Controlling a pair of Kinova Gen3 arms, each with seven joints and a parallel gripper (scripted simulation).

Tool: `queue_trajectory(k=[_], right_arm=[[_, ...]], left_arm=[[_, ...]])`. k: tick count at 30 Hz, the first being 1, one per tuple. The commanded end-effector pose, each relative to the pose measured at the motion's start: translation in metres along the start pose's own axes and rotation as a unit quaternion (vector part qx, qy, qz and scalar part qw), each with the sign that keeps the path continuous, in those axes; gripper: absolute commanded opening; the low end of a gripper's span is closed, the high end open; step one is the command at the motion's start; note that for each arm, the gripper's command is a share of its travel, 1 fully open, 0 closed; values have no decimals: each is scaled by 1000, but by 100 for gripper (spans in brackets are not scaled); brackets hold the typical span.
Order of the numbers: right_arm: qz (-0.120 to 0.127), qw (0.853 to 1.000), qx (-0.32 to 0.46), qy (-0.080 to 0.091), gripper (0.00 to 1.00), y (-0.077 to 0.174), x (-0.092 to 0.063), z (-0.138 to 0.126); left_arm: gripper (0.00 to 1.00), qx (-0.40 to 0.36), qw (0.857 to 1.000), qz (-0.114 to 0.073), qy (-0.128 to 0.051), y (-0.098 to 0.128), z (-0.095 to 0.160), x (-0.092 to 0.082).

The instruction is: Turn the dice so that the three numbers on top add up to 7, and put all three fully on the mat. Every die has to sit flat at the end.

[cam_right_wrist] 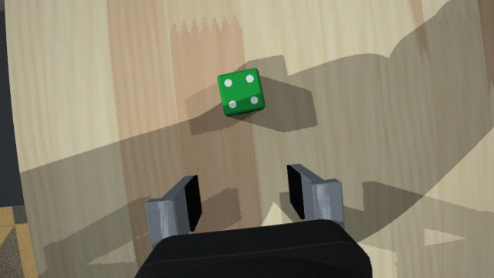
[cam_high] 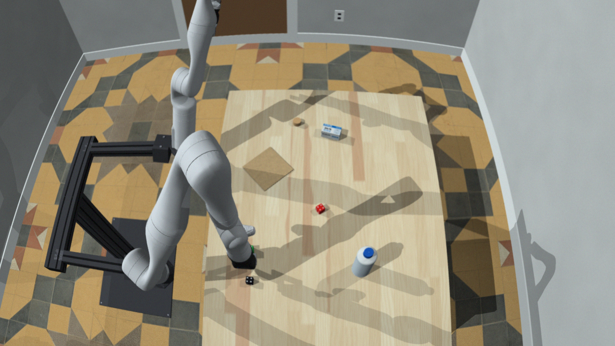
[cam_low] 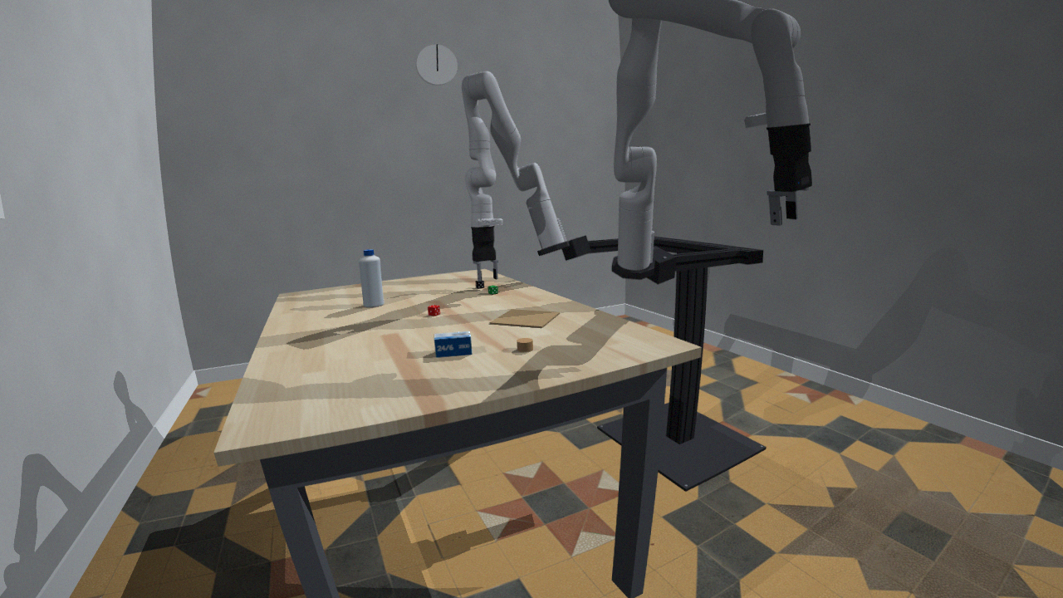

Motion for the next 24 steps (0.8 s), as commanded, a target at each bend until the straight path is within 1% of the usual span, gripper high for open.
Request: queue_trajectory(k=[1,6,24], right_arm=[[-1,1000,0,0,100,17,0,3],[-1,1000,0,0,100,28,0,5],[-1,1000,0,0,100,28,0,5]], left_arm=[[100,0,1000,-1,0,0,0,-1],[100,0,1000,-1,0,0,0,-1],[100,0,1000,-1,0,0,0,-1]])
Point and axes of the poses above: on each arm, the point where the finger pads meet when closed, its own x axis out along the fingers, its own z axis across the jaws, y = z × x, the point moved 9 cm from there along -x, back along the fingers, and after that the axes turned 11 degrees about -x, right-handed, at the moved point
